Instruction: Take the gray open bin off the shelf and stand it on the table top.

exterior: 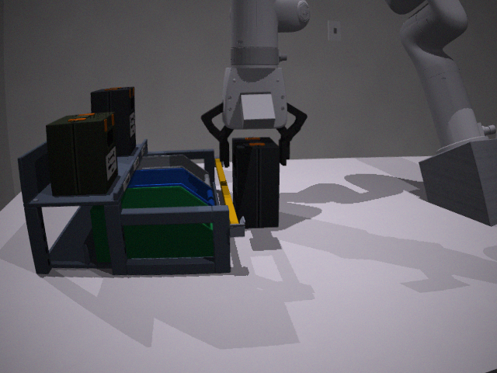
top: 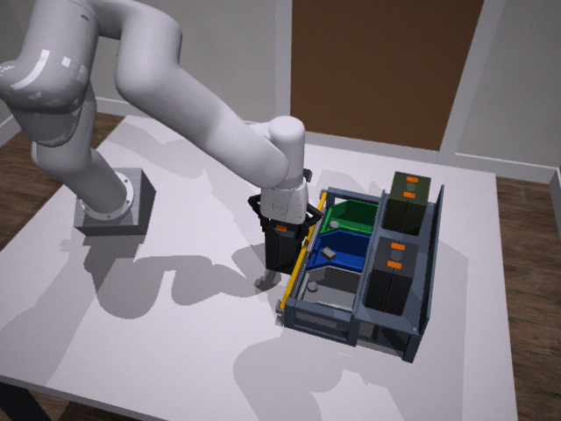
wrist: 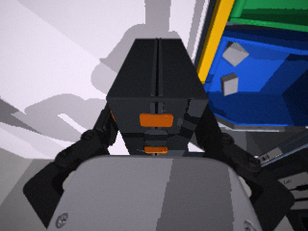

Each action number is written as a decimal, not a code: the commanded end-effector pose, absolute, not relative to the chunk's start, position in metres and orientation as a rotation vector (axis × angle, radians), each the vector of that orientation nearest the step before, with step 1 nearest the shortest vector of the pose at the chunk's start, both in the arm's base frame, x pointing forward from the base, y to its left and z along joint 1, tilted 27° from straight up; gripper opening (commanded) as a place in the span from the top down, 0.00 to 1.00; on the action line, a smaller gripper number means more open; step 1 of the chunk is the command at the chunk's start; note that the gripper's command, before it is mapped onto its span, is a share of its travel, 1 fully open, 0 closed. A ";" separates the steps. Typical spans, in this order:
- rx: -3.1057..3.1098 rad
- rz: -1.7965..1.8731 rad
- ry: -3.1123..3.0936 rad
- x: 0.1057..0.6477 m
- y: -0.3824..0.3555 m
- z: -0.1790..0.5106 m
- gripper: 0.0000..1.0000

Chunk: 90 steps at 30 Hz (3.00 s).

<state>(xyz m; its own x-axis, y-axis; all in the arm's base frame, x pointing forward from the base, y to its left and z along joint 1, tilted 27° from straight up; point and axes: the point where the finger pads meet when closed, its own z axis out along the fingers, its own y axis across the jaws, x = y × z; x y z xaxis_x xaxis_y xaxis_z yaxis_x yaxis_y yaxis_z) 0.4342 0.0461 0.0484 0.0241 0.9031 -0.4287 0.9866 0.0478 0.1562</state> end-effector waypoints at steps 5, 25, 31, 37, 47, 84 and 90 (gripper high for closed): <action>1.895 -0.267 1.919 0.435 0.047 0.050 0.00; 1.895 -0.267 1.919 0.435 0.047 0.051 0.00; 1.895 -0.267 1.919 0.435 0.047 0.051 1.00; 1.895 -0.267 1.919 0.435 0.047 0.051 1.00; 1.895 -0.267 1.919 0.435 0.047 0.051 1.00; 1.895 -0.267 1.919 0.435 0.047 0.051 1.00; 1.895 -0.267 1.919 0.435 0.047 0.051 1.00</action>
<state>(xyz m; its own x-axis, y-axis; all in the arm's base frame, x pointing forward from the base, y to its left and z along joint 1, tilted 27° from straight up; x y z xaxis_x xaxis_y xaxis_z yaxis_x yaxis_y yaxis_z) 0.4339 0.0467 0.0497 0.0240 0.9030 -0.4289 0.9866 0.0478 0.1559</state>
